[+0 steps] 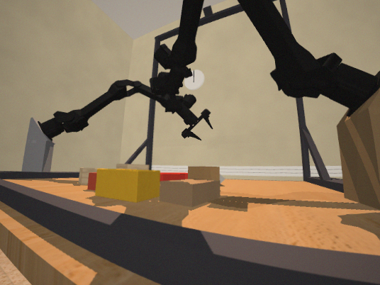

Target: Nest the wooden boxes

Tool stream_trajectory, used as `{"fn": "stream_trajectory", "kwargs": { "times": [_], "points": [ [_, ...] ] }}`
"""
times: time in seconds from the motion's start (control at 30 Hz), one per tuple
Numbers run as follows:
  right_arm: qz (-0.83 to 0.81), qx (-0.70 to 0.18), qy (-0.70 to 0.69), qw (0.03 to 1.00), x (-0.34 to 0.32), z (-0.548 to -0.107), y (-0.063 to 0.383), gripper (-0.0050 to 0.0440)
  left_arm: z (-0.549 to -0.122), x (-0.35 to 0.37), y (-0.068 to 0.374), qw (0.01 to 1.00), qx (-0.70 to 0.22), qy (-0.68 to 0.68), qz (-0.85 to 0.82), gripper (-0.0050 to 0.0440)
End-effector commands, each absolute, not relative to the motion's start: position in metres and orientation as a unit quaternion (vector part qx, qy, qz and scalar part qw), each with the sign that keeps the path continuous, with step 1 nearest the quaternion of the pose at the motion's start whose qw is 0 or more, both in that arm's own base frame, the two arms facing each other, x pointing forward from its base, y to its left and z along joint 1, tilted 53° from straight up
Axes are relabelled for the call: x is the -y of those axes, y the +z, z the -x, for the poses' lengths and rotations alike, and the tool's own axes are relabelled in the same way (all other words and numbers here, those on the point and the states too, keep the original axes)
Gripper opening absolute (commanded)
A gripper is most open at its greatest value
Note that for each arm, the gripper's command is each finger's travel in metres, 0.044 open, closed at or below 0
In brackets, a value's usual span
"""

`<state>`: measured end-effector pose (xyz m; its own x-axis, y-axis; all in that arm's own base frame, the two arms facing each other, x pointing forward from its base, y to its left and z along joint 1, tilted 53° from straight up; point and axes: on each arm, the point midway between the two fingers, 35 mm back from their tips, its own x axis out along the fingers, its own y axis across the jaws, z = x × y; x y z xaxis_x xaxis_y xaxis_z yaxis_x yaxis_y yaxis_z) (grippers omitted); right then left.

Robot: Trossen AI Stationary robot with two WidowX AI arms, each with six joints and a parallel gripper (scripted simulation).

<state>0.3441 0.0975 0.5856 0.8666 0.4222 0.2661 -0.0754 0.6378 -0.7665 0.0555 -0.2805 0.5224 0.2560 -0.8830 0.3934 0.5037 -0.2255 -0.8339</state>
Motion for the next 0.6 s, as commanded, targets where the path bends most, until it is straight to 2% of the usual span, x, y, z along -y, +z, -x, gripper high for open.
{"fn": "stream_trajectory", "kwargs": {
  "times": [0.0, 0.33, 0.4, 0.57],
  "points": [
    [0.370, 0.220, 0.138, 0.892, -0.098, -0.322, 0.587, 0.0400, -0.065, 0.269, 0.513, 0.620, -0.177, -0.567, 0.513, 0.0400],
    [0.175, 0.151, 0.144, 0.962, -0.108, -0.291, 0.514, 0.0400, -0.117, 0.229, 0.425, 0.758, -0.218, -0.443, 0.427, 0.0400],
    [0.175, 0.151, 0.144, 0.962, -0.108, -0.291, 0.514, 0.0400, -0.117, 0.229, 0.425, 0.758, -0.218, -0.443, 0.427, 0.0400],
    [0.077, 0.112, 0.140, 0.981, -0.109, -0.275, 0.465, 0.0400, -0.135, 0.199, 0.377, 0.811, -0.246, -0.368, 0.382, 0.0400]
  ]
}}
